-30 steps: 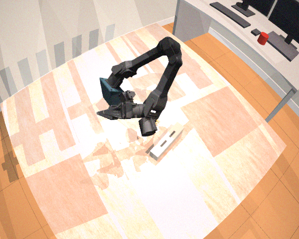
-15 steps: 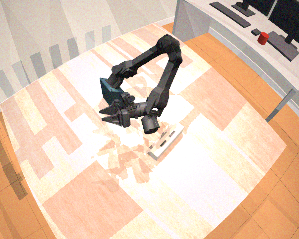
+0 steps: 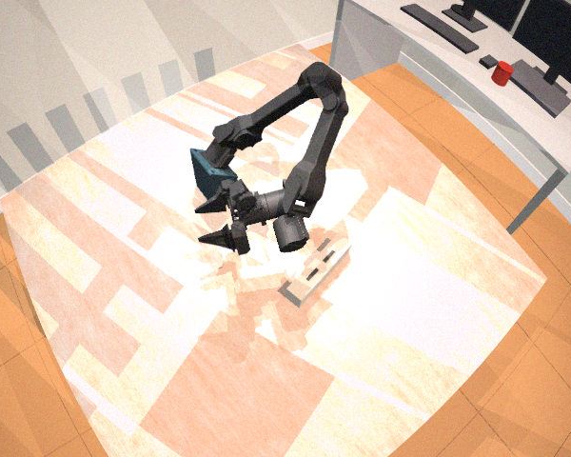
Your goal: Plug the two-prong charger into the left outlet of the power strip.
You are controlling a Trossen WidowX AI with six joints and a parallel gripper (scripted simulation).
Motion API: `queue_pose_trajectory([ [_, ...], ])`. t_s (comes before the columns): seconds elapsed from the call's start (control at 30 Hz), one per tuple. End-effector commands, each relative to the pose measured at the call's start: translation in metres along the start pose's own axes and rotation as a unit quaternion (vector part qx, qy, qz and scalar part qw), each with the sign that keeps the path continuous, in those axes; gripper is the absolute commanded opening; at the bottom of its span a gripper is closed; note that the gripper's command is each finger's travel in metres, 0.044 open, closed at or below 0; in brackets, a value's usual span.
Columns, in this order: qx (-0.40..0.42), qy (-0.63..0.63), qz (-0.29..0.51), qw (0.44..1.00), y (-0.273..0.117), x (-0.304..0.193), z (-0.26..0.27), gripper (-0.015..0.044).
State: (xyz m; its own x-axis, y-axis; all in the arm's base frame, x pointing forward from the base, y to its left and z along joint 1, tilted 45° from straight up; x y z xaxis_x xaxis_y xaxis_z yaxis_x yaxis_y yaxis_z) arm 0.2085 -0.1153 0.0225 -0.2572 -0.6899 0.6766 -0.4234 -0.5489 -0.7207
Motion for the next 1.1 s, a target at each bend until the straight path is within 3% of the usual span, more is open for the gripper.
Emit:
queue_pose_trajectory([
  [0.0, -0.002, -0.054, 0.034, 0.998, -0.005, -0.002, -0.003, 0.0440],
  [0.53, 0.016, -0.247, 0.152, 0.957, -0.019, -0.014, -0.010, 0.0440],
  [1.07, 0.078, -0.421, 0.258, 0.866, -0.037, -0.024, -0.018, 0.0440],
])
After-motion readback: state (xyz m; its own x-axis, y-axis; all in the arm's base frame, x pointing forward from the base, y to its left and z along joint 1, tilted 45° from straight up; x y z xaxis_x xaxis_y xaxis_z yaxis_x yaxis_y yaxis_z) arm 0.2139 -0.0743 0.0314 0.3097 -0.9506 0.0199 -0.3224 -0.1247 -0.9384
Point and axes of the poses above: the point midway between the two fingers, 35 mm back from their tips, its own y axis out along the fingers, its own z axis across the jaws, x = y × z, the point moved 7 cm from there along -y, back along the fingers, and after that the axes turned 9 degrees about -y, right-handed, at the moved point
